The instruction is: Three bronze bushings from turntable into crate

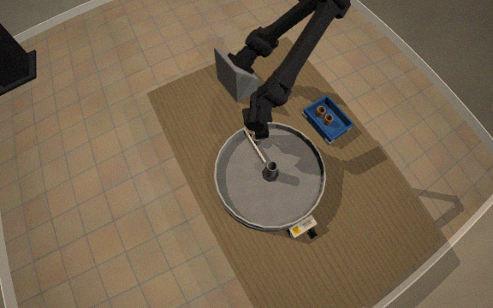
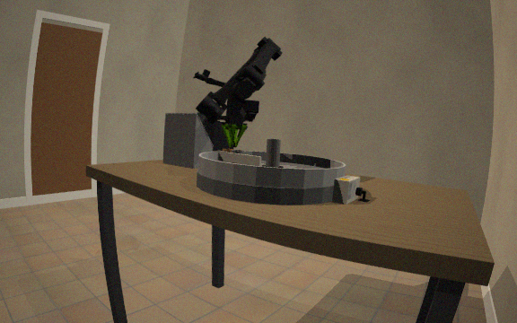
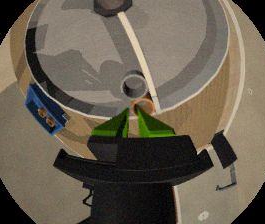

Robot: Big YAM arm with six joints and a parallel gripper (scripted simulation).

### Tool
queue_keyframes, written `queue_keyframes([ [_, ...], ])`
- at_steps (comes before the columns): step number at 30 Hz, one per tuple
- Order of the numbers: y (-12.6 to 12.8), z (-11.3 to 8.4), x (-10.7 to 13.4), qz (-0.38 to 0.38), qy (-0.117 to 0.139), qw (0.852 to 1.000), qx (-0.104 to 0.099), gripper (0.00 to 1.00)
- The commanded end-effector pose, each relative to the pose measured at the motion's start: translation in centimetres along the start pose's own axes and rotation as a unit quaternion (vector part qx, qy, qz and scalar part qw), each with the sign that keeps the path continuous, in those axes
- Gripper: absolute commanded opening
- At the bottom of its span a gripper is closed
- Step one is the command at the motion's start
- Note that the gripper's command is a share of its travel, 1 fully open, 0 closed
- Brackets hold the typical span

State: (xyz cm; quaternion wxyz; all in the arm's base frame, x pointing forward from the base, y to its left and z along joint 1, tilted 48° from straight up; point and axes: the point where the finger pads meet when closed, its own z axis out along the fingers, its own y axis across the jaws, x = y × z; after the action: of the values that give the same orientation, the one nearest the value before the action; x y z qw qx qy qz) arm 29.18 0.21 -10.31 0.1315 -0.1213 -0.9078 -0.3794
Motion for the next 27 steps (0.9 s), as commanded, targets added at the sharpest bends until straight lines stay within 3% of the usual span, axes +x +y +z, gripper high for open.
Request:
queue_keyframes([
  [1,-0.33,0.67,0.12,0.011,0.002,1.0,-0.002,0.14],
  [27,-0.14,0.75,-0.03,0.008,0.005,1.0,-0.001,0.14],
])
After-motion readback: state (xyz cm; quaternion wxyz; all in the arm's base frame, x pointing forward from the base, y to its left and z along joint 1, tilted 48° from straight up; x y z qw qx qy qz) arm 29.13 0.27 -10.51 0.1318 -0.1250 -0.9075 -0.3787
